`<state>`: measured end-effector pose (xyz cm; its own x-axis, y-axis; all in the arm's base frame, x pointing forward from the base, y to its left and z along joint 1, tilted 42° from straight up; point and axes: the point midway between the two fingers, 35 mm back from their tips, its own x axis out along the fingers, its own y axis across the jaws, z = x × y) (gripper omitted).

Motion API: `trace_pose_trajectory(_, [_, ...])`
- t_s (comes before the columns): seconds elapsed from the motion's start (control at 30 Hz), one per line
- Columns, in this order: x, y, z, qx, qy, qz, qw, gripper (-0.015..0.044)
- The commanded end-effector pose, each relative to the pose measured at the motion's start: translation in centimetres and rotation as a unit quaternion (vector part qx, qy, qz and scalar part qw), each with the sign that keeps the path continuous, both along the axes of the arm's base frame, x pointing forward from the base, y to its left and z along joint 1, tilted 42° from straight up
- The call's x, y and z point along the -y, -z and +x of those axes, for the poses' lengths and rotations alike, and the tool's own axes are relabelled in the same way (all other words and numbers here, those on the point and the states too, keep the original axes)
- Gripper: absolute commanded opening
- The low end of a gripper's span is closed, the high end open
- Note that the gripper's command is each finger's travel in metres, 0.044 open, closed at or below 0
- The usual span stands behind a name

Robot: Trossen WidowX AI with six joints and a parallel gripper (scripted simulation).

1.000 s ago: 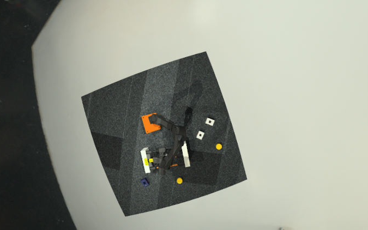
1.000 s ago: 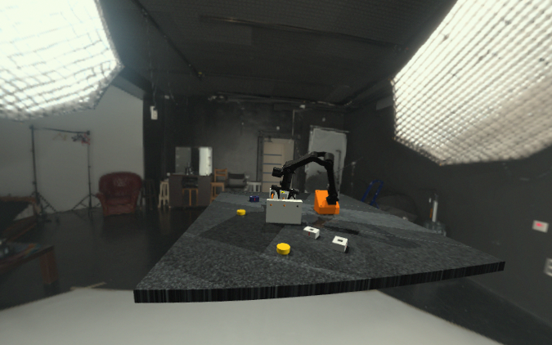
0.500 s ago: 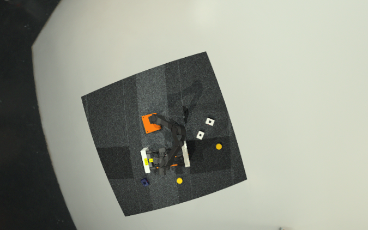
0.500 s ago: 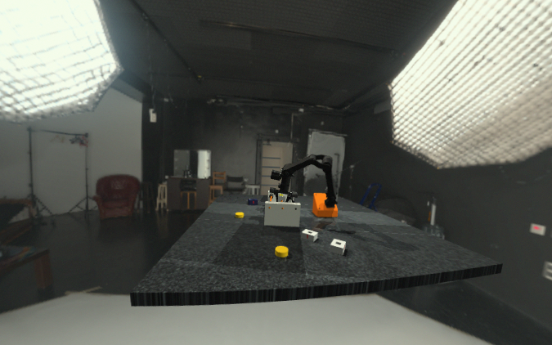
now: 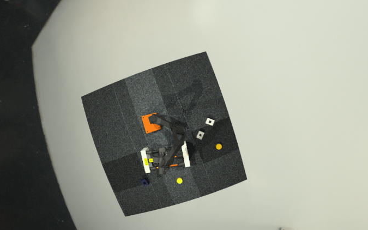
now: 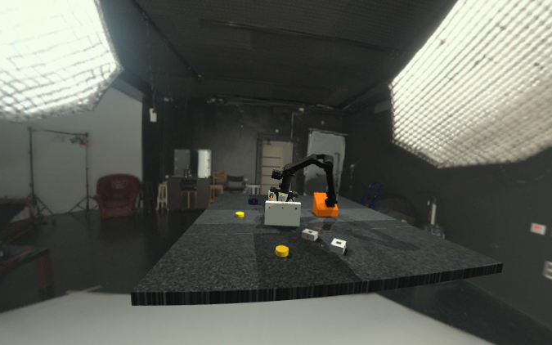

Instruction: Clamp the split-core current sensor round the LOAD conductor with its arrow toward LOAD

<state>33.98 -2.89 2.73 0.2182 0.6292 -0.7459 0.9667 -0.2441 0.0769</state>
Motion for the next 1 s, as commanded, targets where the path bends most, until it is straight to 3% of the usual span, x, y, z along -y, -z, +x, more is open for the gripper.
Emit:
trace_pose_trajectory(0.0, [0.02,-0.04,-0.01,0.001,-0.001,-0.001,1.0,0.0])
trace_pose_trajectory(0.47, [-0.37,0.37,-0.09,0.0,0.0,0.0,1.0,0.0])
trace_pose_trajectory(0.8, [-0.03,0.05,0.02,0.003,0.0,-0.001,1.0,0.0256])
trace_pose_trajectory(0.97, [-0.03,0.05,0.02,0.003,0.0,-0.001,1.0,0.0256])
